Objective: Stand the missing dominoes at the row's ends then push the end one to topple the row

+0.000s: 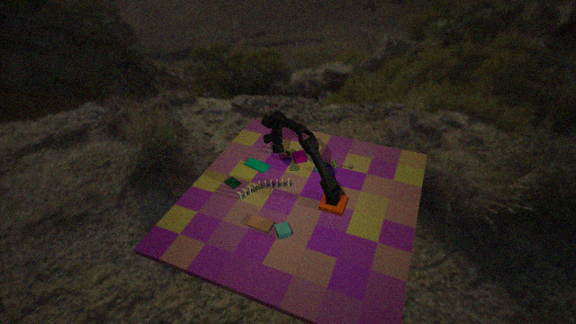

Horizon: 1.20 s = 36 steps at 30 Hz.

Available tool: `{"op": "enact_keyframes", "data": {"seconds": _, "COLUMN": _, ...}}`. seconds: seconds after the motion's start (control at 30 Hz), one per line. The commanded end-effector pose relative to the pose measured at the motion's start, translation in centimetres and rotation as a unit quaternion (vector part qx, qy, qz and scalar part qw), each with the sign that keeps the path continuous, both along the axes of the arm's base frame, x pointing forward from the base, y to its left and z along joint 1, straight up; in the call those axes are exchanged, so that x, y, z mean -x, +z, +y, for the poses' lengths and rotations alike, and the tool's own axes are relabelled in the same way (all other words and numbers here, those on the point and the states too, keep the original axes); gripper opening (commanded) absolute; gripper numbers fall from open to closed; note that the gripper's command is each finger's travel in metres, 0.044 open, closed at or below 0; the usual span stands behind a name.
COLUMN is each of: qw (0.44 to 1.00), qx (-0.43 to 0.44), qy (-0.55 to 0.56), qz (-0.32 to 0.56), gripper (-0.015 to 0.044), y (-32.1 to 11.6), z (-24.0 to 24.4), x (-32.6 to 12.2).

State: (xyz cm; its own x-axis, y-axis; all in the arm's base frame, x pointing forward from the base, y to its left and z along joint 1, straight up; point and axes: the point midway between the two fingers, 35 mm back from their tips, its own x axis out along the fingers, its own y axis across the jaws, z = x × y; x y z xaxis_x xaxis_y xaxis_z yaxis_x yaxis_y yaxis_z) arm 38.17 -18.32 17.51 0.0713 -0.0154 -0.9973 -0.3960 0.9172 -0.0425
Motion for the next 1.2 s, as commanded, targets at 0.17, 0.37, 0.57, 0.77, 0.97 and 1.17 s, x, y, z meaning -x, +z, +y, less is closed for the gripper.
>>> {"op": "enact_keyframes", "data": {"seconds": 0.17, "qw": 0.996, "qx": -0.025, "qy": -0.040, "qz": -0.074, "gripper": 0.0028, "y": -1.4, "z": -1.2, "x": -2.2}}
{"op": "enact_keyframes", "data": {"seconds": 0.37, "qw": 0.989, "qx": -0.044, "qy": -0.063, "qz": -0.125, "gripper": 0.0028, "y": -2.3, "z": -2.0, "x": -3.5}}
{"op": "enact_keyframes", "data": {"seconds": 0.57, "qw": 0.979, "qx": -0.063, "qy": -0.082, "qz": -0.176, "gripper": 0.0028, "y": -3.0, "z": -2.7, "x": -4.6}}
{"op": "enact_keyframes", "data": {"seconds": 0.77, "qw": 0.966, "qx": -0.082, "qy": -0.097, "qz": -0.225, "gripper": 0.0028, "y": -3.5, "z": -3.5, "x": -5.4}}
{"op": "enact_keyframes", "data": {"seconds": 0.97, "qw": 0.952, "qx": -0.101, "qy": -0.110, "qz": -0.269, "gripper": 0.0028, "y": -4.0, "z": -4.0, "x": -5.9}}
{"op": "enact_keyframes", "data": {"seconds": 1.17, "qw": 0.935, "qx": -0.121, "qy": -0.119, "qz": -0.310, "gripper": 0.0028, "y": -4.3, "z": -4.5, "x": -6.2}}
